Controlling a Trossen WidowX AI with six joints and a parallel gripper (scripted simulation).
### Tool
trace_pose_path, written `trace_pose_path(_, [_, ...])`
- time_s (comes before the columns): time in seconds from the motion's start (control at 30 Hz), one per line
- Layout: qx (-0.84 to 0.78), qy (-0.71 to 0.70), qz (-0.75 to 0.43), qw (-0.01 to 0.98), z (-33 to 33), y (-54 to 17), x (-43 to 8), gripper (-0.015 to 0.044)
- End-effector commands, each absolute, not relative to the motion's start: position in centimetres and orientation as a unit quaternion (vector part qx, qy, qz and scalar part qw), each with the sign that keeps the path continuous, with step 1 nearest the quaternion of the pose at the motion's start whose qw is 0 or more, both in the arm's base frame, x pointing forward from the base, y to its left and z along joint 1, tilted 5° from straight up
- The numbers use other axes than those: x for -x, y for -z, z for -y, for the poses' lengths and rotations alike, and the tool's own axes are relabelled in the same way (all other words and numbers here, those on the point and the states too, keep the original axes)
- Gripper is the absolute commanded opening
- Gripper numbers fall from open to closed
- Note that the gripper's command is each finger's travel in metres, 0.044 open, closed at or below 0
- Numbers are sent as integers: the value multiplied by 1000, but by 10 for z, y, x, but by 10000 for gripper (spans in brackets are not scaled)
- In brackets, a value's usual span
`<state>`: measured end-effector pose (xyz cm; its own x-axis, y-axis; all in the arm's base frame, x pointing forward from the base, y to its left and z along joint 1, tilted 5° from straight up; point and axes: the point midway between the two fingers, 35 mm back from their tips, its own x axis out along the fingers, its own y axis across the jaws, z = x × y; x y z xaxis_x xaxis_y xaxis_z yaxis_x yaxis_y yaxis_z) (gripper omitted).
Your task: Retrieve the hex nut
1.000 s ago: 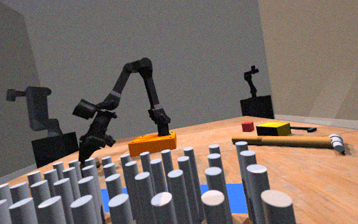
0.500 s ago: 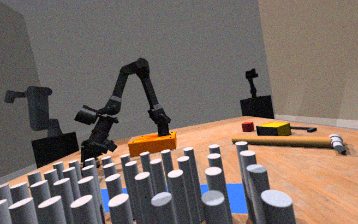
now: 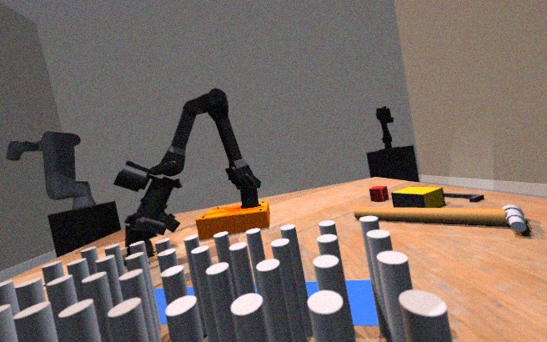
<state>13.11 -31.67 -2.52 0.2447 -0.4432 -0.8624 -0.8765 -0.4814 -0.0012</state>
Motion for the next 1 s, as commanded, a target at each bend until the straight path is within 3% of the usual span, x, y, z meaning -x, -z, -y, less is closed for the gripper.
trace_pose_path(0.0, [748, -425, -444, 252, 324, 9, -134, 0])
trace_pose_path(0.73, [749, -424, -443, 251, 328, -138, -136, 0])
trace_pose_path(0.97, [759, -442, -424, 220, 324, -143, -140, 0])
